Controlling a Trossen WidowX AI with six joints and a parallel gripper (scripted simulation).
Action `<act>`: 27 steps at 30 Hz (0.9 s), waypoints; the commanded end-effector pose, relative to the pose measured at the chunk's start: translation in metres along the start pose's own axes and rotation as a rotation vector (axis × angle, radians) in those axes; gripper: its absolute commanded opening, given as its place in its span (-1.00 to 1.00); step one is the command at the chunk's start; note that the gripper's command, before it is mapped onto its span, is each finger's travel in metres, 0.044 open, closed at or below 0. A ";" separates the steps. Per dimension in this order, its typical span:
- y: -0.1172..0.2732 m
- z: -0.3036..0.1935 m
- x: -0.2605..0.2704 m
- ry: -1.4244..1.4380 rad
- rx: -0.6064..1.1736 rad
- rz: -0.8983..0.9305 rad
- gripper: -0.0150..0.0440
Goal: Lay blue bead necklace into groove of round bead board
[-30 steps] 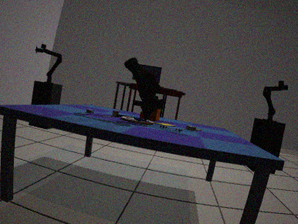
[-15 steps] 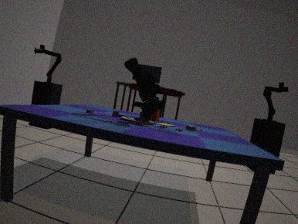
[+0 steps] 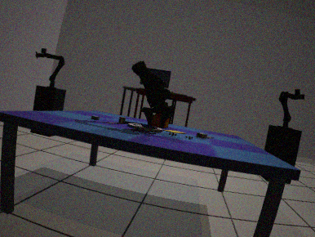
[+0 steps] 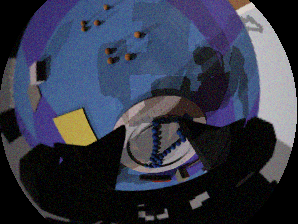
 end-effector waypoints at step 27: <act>0.004 0.000 0.000 -0.004 -0.001 0.002 0.91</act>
Point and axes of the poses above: the point midway between the two fingers, 35 mm back from their tips, its own y axis back along the fingers, its own x axis across the jaws, z = x × y, the point moved 3 cm from there along y, back along the fingers, and after that the axes turned 8 degrees about y, right-handed, at the moved point
